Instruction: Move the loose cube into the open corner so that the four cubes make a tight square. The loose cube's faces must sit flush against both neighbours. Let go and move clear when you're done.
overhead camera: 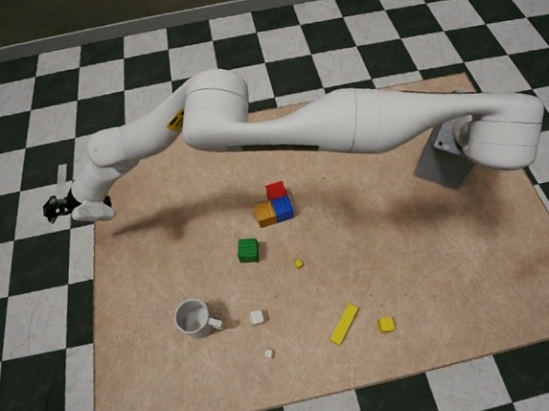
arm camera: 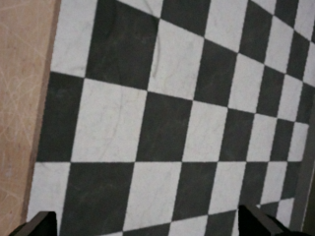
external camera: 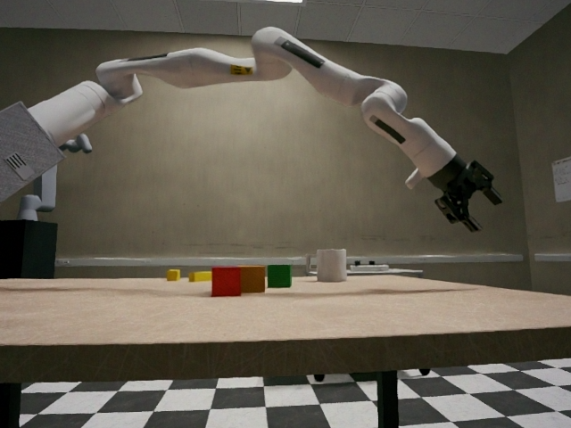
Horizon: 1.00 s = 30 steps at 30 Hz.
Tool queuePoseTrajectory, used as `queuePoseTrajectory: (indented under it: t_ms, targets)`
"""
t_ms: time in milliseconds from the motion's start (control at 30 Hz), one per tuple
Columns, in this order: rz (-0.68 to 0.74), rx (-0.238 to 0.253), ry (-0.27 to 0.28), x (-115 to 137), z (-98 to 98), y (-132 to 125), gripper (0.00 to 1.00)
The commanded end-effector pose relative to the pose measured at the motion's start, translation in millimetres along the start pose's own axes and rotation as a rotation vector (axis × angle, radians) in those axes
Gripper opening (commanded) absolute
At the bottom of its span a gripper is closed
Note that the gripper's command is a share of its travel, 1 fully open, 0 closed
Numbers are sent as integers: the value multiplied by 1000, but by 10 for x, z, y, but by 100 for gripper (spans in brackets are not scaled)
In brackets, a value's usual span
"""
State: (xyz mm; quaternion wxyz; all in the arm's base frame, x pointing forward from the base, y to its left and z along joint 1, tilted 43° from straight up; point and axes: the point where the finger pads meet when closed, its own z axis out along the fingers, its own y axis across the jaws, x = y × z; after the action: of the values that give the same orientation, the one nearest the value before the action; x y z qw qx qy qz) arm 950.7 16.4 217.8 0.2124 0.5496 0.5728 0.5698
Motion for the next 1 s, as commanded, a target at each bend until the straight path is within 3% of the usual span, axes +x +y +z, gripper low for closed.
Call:
queuePoseTrajectory:
  t_ms: [0,667,967]
  targets:
    - [-1,-3,-1,-9,-10,23,100]
    - [-5,0,-1,-3,-14,13,100]
    - [-105,66,16,147,-123,-245,100]
